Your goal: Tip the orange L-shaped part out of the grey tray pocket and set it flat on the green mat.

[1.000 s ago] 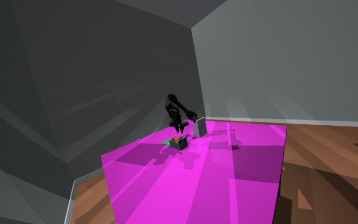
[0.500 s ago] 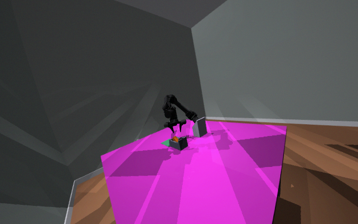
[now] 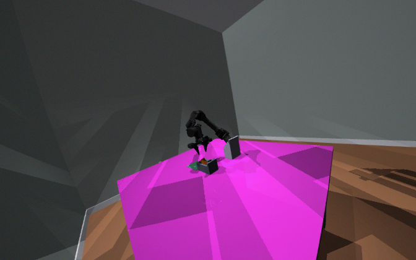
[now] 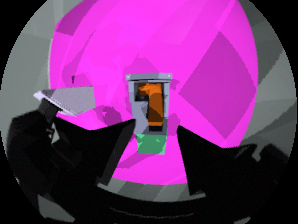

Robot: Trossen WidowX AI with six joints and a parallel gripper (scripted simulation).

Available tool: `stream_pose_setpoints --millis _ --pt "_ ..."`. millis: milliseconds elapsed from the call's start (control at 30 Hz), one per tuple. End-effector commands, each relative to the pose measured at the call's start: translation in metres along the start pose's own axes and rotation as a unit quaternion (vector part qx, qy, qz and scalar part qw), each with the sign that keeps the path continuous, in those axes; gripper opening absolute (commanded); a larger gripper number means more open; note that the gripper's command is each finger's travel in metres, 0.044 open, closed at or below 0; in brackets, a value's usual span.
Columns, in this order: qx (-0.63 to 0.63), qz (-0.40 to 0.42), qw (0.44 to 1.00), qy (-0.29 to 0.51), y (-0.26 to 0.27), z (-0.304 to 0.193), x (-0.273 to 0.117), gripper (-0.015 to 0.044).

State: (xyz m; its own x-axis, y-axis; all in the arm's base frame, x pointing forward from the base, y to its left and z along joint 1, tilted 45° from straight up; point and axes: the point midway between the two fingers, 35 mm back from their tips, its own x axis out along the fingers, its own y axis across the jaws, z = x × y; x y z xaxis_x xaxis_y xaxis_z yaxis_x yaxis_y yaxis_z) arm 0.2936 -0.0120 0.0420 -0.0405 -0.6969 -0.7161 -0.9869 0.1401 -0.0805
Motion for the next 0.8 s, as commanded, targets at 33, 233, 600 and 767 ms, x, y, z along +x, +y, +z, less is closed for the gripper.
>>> stream_pose_setpoints --millis 33,233,600,767 --pt "-0.07 0.0 0.998 0.003 -0.001 -0.009 -0.001 0.028" --pt "-0.07 -0.001 0.998 0.003 -0.001 -0.009 0.017 0.028" --pt "-0.07 -0.001 0.998 0.004 -0.001 -0.01 0.037 0.028" --pt "-0.07 -0.001 0.998 0.003 -0.002 -0.01 0.045 0.028"
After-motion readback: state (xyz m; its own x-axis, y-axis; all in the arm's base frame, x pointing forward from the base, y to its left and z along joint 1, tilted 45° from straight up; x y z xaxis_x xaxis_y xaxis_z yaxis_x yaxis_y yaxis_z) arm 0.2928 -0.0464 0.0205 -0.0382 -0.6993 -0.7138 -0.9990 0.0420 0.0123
